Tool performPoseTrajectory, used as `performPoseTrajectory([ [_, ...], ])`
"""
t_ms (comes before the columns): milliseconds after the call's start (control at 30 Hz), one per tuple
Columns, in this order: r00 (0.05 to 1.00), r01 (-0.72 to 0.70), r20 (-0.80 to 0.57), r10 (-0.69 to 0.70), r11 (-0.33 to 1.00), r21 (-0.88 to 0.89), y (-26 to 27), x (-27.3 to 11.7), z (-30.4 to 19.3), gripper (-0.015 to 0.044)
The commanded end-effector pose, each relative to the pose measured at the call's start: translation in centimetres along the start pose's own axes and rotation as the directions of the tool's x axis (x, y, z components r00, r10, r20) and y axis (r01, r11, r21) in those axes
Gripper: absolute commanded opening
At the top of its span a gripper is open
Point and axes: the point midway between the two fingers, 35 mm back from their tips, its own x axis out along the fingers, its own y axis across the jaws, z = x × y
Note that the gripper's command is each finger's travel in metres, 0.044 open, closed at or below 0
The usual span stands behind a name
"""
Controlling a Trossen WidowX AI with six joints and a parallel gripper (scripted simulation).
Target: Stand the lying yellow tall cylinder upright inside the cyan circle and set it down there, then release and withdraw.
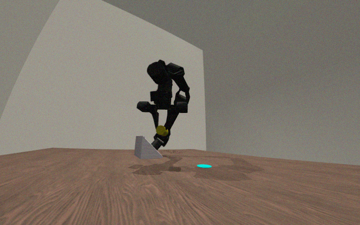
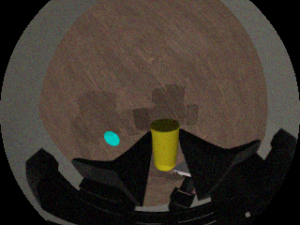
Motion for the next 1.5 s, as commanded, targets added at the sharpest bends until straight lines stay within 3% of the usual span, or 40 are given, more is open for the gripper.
performPoseTrajectory([
  [0,1.000,-0.005,0.004,0.005,1.000,-0.002,1.3,-0.2,-0.4,0.0105],
  [1467,0.999,-0.044,0.004,0.044,0.998,-0.045,13.4,-1.1,-6.9,0.0105],
])
